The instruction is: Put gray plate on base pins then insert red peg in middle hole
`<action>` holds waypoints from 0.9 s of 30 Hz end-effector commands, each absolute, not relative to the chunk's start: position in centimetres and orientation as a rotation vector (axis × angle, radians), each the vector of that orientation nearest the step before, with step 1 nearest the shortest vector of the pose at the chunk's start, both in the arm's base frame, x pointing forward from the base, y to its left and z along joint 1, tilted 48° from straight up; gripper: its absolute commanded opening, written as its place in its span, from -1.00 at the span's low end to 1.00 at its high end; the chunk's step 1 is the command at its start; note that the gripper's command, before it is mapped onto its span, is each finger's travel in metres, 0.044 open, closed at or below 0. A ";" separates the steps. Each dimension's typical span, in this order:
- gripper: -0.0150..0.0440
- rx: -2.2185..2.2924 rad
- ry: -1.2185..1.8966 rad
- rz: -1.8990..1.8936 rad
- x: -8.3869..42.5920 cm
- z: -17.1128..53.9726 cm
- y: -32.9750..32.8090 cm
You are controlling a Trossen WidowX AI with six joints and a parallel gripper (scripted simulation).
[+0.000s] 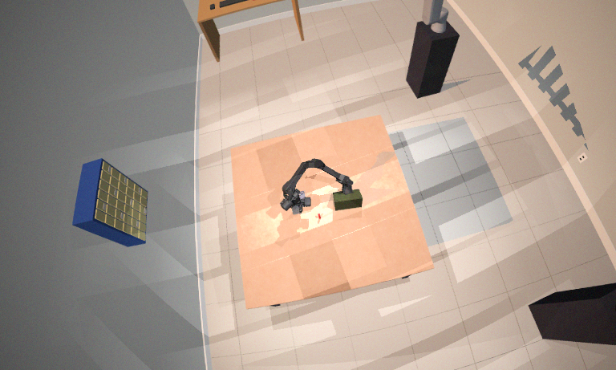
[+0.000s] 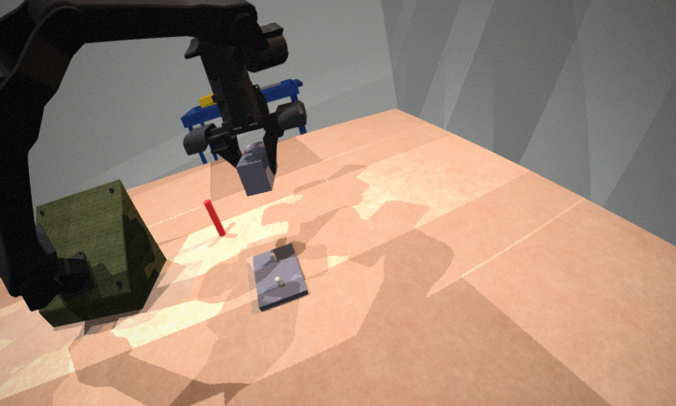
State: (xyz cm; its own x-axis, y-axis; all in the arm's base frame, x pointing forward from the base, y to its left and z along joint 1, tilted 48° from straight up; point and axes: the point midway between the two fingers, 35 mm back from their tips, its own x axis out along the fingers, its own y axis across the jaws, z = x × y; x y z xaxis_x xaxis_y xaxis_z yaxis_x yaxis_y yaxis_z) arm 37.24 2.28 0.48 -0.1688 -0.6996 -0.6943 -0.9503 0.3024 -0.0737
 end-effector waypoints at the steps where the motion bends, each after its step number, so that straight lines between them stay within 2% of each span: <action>1: -0.49 -1.489 1.938 0.543 37.0 1.0 0.9; 27: -0.49 -1.595 1.942 0.709 34.4 3.3 -6.9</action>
State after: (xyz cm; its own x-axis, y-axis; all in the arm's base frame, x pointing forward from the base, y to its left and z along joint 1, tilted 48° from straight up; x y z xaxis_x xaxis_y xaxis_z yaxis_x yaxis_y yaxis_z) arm 34.98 -5.93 2.98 -0.1686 -0.7044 -0.6895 -0.9810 0.1879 0.0480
